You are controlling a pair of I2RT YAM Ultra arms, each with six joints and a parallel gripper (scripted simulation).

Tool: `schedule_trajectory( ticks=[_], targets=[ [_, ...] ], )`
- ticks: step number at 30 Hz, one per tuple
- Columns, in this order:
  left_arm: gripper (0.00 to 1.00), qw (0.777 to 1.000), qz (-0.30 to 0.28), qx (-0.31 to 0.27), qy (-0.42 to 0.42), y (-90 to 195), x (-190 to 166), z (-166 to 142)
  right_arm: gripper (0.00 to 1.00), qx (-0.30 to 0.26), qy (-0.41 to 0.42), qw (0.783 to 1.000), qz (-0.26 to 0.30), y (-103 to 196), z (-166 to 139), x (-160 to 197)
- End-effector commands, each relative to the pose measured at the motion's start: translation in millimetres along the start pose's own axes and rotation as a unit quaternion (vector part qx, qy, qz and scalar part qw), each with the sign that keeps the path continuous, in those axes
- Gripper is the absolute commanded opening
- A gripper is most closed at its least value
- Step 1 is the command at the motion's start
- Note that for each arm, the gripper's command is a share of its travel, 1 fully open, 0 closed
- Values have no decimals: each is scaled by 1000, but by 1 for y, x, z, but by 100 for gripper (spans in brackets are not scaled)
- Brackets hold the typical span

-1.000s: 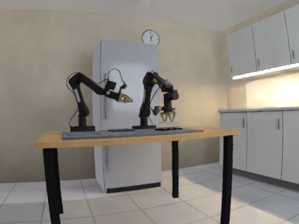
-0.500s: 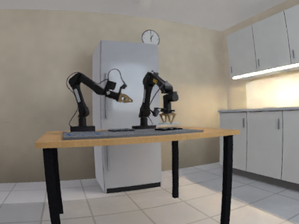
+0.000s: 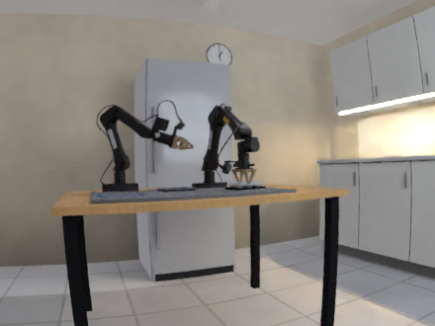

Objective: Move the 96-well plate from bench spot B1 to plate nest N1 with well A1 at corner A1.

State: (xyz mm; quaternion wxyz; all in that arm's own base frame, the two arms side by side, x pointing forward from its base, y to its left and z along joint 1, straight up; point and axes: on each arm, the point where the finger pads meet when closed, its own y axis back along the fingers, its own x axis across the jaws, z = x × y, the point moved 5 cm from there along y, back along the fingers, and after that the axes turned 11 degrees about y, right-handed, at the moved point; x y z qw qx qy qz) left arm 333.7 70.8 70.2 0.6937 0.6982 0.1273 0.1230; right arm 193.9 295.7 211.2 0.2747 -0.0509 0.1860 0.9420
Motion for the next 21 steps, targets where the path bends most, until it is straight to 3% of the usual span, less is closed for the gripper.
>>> schedule_trajectory(
  ticks=[1,10,13,18,20,21],
  targets=[
    [79,1000,4,-3,3,-9,1,1,100,-7,2,1000,2,0,4,1],
    [79,1000,-5,-1,2,-22,-3,0,100,-7,2,1000,2,0,4,1],
    [79,1000,-4,-2,2,-2,2,-1,100,-7,2,1000,2,0,4,1],
    [79,1000,-5,-2,2,0,2,-2,100,-7,2,1000,2,0,4,1],
    [100,1000,-5,-2,3,0,2,-2,100,-7,2,1000,2,0,4,1],
    [100,1000,-5,-2,3,0,2,-2,100,-7,2,1000,2,0,4,1]
  ],
)
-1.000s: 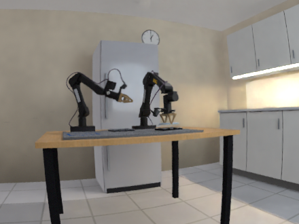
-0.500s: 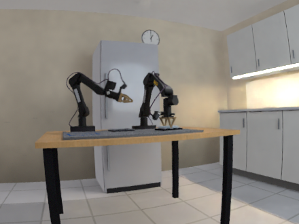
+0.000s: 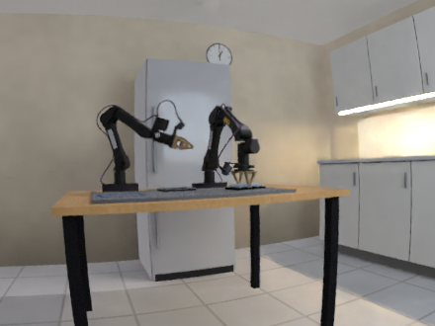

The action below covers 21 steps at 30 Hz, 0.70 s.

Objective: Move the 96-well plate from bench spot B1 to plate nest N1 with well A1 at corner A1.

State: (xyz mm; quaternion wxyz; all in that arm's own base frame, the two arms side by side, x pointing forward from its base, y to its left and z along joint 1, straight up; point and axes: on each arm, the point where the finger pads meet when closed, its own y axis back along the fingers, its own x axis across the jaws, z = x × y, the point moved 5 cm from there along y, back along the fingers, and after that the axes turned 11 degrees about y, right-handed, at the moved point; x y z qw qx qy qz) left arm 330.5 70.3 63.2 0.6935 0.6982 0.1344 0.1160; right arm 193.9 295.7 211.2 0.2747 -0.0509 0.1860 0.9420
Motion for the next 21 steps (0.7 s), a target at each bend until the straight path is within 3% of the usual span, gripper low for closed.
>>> schedule_trajectory(
  ticks=[1,21],
  targets=[
    [100,1000,1,-3,3,5,1,-2,100,-7,2,1000,2,0,4,1],
    [100,1000,28,-7,-1,45,5,6,100,-7,2,1000,2,0,4,1]
  ],
)
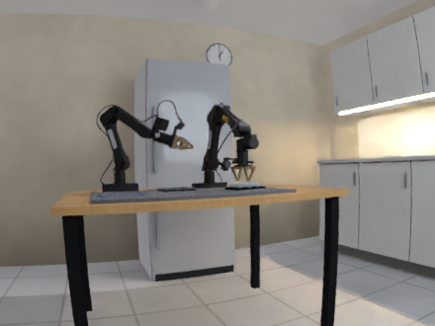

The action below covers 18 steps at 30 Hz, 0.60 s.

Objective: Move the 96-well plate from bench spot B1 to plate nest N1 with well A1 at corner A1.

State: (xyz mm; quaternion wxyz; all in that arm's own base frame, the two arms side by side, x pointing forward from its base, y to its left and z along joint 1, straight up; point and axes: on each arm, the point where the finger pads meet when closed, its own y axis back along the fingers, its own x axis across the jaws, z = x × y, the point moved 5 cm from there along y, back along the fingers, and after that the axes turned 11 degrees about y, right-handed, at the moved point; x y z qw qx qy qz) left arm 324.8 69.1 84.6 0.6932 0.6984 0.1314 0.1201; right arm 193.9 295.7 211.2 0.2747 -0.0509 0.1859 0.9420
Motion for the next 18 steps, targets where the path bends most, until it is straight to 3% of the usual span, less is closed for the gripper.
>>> schedule_trajectory(
  ticks=[1,10,12,18],
  targets=[
    [100,1000,23,-7,-2,24,12,7,100,-7,2,1000,2,0,4,1],
    [100,1000,27,-7,-3,97,10,8,100,-7,2,1000,2,0,4,1],
    [100,1000,-3,-3,0,86,8,1,100,-7,2,1000,2,0,4,1],
    [100,1000,-2,-3,0,82,9,0,100,-7,2,1000,2,0,4,1]
  ],
)
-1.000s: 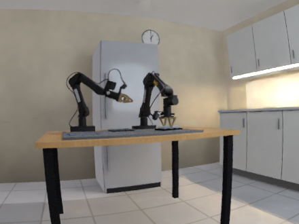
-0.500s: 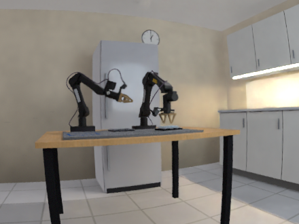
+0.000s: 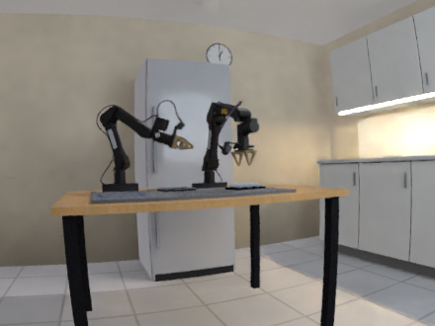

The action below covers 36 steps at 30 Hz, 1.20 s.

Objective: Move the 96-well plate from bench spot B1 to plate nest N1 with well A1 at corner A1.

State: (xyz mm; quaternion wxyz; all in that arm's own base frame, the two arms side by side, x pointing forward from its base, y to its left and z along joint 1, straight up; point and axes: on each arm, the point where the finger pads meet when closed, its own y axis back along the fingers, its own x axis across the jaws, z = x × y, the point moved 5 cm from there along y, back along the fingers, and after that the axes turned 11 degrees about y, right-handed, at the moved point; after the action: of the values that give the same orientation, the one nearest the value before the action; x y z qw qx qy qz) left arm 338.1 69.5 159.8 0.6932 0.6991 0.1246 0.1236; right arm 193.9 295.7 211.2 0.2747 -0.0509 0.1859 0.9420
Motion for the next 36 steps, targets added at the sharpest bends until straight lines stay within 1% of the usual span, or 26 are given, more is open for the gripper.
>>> schedule_trajectory(
  ticks=[1,5,7,11,16,18,23,28,33,35,36],
  targets=[
    [100,1000,-9,-2,2,6,-2,-4,100,-7,2,1000,2,0,4,1],
    [100,997,33,-46,54,14,8,4,100,-7,2,1000,2,0,4,1],
    [100,990,51,-81,104,13,8,3,100,-7,2,1000,2,0,4,1],
    [100,974,78,-125,174,15,3,-3,100,-7,2,1000,2,0,4,1],
    [100,943,111,-178,259,17,-4,-9,100,-7,2,1000,2,0,4,1],
    [100,943,111,-178,259,17,-4,-9,100,-7,2,1000,2,0,4,1],
    [100,895,147,-235,350,18,-10,-15,100,-7,2,1000,2,0,4,1],
    [100,850,172,-275,414,18,-18,-16,100,-7,2,1000,2,0,4,1],
    [100,800,199,-305,477,17,-25,-20,100,-7,2,1000,2,0,4,1],
    [100,800,199,-305,477,17,-25,-20,100,-7,2,1000,2,0,4,1],
    [100,790,203,-313,486,17,-25,-18,100,-7,2,1000,2,0,4,1]
  ],
)
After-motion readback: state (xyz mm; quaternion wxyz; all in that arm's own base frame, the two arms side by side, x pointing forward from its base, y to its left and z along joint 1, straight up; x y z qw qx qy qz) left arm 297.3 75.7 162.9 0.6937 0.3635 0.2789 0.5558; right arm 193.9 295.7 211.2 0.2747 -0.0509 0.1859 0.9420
